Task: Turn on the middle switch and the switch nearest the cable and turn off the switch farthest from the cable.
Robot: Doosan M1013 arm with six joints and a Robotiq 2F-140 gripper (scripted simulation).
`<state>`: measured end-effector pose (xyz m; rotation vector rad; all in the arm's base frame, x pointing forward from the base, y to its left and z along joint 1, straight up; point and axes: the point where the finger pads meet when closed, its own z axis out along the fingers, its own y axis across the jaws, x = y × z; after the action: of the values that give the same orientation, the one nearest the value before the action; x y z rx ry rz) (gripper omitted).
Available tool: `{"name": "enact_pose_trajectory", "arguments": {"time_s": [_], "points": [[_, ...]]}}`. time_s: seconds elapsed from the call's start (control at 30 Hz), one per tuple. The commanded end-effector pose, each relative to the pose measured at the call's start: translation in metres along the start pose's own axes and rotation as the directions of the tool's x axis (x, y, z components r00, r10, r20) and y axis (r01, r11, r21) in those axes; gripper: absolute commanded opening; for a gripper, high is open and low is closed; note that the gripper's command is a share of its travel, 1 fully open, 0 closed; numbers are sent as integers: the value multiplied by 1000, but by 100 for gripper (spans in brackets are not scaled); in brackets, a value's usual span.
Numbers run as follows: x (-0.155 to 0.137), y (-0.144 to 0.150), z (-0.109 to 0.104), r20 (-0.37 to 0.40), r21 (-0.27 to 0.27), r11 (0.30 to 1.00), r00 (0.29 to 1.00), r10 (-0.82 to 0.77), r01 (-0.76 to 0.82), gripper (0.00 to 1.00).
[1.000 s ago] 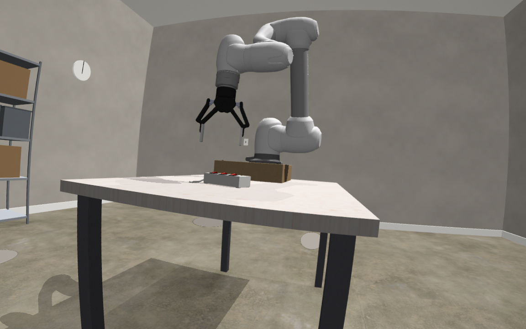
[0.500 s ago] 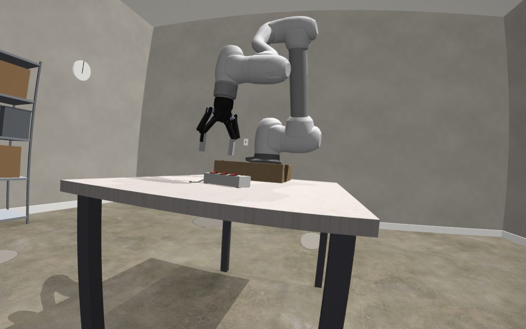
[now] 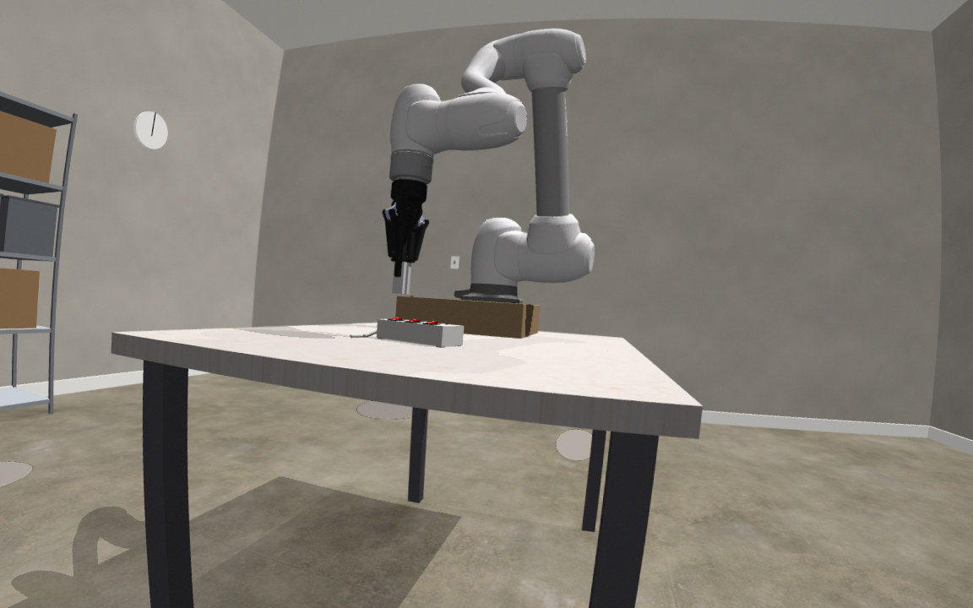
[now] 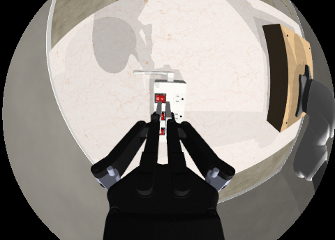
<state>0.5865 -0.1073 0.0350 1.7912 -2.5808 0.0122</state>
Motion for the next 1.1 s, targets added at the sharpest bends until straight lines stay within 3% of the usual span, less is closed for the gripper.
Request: {"name": "enact_pose_trajectory", "arguments": {"time_s": [0.0, 1.07], "points": [[0, 0, 0, 0, 0, 1000, 1000, 0, 0, 0], [0, 0, 4, 1, 0, 1000, 1000, 0, 0, 0]]}}
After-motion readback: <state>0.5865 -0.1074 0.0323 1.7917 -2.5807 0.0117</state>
